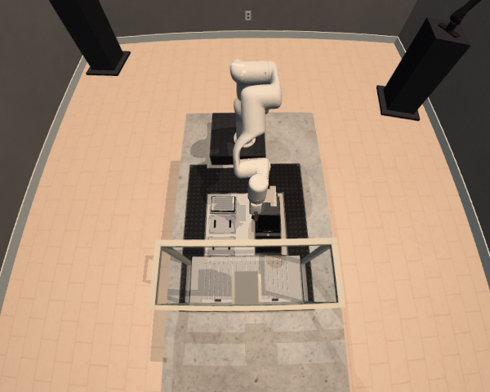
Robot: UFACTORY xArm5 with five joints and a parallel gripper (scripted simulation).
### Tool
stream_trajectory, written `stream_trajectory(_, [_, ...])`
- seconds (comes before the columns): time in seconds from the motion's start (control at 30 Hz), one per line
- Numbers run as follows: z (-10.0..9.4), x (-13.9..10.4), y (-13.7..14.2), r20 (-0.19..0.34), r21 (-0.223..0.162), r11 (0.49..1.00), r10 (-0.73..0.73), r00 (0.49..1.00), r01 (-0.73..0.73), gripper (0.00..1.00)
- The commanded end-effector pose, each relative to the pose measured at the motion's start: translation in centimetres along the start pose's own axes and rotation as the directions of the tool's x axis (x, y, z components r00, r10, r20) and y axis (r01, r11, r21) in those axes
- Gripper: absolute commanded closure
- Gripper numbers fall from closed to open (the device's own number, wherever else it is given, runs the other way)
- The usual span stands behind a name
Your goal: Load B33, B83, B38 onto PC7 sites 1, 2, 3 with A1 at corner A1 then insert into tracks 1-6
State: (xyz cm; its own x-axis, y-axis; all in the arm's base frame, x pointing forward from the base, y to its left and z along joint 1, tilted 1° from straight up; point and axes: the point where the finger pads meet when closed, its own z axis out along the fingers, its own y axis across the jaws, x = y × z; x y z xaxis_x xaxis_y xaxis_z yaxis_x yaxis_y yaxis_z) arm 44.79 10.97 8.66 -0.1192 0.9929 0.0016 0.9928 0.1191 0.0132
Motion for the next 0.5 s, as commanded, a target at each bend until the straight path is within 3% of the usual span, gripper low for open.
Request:
stream_trajectory(0.0, [0.0,-1.3,-0.5,-0.017,-0.003,1.0,0.0,1.0,0.0,0.0])
stream_trajectory(0.47, [0.8,-6.7,-3.0,-0.016,-0.003,1.0,0.0,1.0,0.0,0.0])
